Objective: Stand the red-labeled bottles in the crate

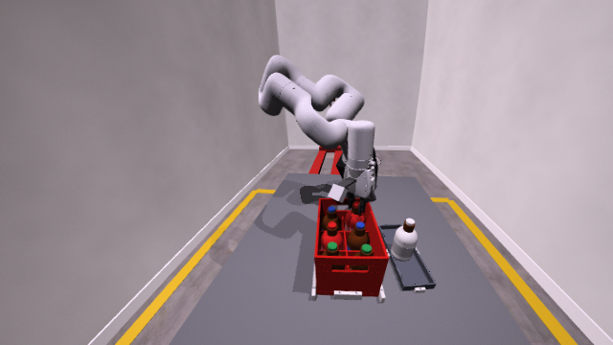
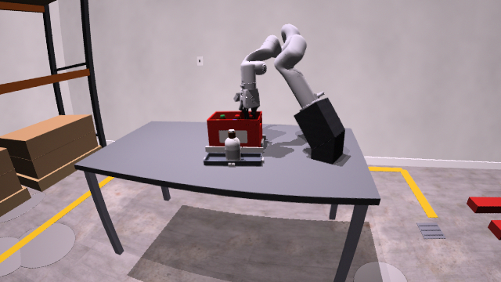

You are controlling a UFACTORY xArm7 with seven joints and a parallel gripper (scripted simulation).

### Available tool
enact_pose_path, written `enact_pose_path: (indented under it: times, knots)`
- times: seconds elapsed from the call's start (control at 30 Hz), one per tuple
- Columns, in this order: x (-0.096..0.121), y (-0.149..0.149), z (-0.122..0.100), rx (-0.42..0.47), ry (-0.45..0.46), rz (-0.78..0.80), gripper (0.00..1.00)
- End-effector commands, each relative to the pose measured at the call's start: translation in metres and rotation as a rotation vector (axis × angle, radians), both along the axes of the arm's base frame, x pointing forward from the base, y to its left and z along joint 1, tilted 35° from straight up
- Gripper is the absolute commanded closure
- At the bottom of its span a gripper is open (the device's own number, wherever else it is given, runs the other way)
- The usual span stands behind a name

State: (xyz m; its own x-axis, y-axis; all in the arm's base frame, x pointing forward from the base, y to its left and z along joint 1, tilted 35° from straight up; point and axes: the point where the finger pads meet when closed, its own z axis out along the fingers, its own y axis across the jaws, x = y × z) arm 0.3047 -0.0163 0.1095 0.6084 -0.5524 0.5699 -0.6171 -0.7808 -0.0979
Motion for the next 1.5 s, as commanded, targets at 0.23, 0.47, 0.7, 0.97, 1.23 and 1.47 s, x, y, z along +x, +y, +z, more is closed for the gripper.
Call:
enact_pose_path:
  times: [0.23,0.47,0.7,0.97,1.23,1.47]
  knots:
    - [0.0011,-0.0001,-0.0007,0.000,-0.001,0.001,1.00]
    - [0.0011,-0.0001,-0.0007,0.000,-0.001,0.001,1.00]
    - [0.0011,-0.0001,-0.0007,0.000,-0.001,0.001,1.00]
    - [0.0013,-0.0002,-0.0010,0.000,-0.001,0.001,1.00]
    - [0.0020,-0.0006,-0.0023,0.000,-0.002,0.001,1.00]
    - [0.0028,-0.0011,-0.0036,0.000,-0.002,0.001,1.00]
